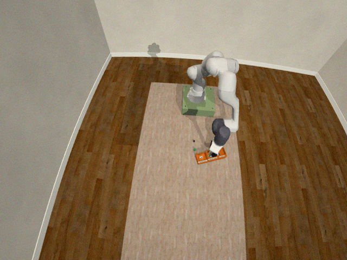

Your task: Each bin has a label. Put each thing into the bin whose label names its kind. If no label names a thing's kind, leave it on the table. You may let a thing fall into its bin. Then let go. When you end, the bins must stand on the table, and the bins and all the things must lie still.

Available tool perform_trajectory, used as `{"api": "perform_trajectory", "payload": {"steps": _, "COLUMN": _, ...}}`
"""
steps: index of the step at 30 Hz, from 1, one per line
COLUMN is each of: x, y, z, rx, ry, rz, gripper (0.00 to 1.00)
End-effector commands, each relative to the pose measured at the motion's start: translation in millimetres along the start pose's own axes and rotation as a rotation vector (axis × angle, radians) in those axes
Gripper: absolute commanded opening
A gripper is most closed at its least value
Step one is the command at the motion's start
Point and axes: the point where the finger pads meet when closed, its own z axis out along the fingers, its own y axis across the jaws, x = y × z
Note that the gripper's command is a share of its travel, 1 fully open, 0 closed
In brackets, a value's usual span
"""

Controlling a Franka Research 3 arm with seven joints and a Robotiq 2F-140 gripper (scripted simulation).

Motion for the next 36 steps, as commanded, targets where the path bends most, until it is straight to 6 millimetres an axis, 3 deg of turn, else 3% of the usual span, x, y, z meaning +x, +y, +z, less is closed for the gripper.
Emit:
{"api": "perform_trajectory", "payload": {"steps": 1, "x": 0, "y": -1, "z": 0, "rx": 0.002, "ry": 0.0, "rz": -0.003, "gripper": 0.17}}
{"api": "perform_trajectory", "payload": {"steps": 13, "x": 0, "y": -1, "z": 0, "rx": 0.002, "ry": 0.0, "rz": -0.003, "gripper": 0.17}}
{"api": "perform_trajectory", "payload": {"steps": 36, "x": 0, "y": -1, "z": -25, "rx": 0.002, "ry": 0.0, "rz": -0.003, "gripper": 0.17}}
